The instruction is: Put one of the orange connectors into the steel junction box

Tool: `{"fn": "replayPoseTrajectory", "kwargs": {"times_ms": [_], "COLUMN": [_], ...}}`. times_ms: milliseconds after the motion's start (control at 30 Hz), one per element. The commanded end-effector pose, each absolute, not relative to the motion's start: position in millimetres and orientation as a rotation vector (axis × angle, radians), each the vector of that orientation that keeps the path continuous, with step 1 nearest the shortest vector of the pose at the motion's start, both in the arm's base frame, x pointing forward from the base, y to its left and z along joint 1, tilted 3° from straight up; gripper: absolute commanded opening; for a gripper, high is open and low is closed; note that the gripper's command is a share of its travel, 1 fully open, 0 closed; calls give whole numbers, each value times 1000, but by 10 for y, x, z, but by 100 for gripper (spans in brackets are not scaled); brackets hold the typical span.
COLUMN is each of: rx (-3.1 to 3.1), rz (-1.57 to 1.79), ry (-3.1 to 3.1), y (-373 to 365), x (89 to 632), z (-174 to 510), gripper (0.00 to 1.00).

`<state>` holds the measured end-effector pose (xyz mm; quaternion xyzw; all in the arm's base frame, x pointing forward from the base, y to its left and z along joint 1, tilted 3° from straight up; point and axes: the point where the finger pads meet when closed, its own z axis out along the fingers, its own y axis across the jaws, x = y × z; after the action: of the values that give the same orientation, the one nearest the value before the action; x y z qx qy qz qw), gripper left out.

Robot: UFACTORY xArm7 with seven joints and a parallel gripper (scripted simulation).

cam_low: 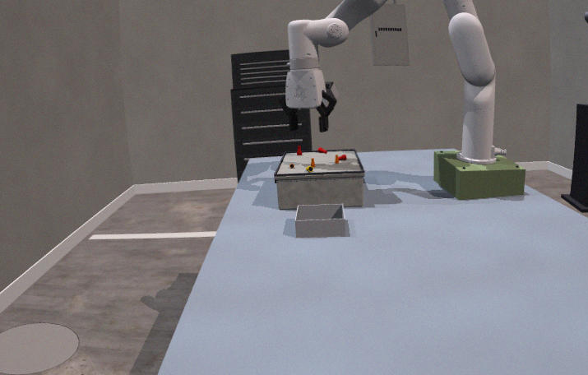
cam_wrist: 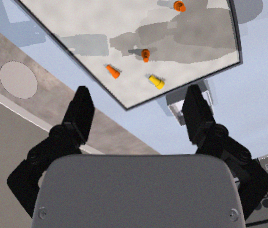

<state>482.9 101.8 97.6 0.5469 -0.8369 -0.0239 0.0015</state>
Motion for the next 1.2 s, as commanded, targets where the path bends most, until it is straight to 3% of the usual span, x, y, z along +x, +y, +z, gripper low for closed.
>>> {"fn": "replayPoseTrajectory", "kwargs": {"times_ms": [0, 567, 1100, 1133, 1167], "rx": [1878, 2334, 2371, 2371, 2371], "rz": [-85, -89, -89, -89, -89], "ry": [-2522, -2124, -2084, -2084, -2084], "y": [861, 421, 389, 389, 389], "x": [4831, 4715, 4698, 4698, 4698], "z": [1204, 1850, 1904, 1904, 1904], "gripper": [100, 100, 100, 0, 0]}}
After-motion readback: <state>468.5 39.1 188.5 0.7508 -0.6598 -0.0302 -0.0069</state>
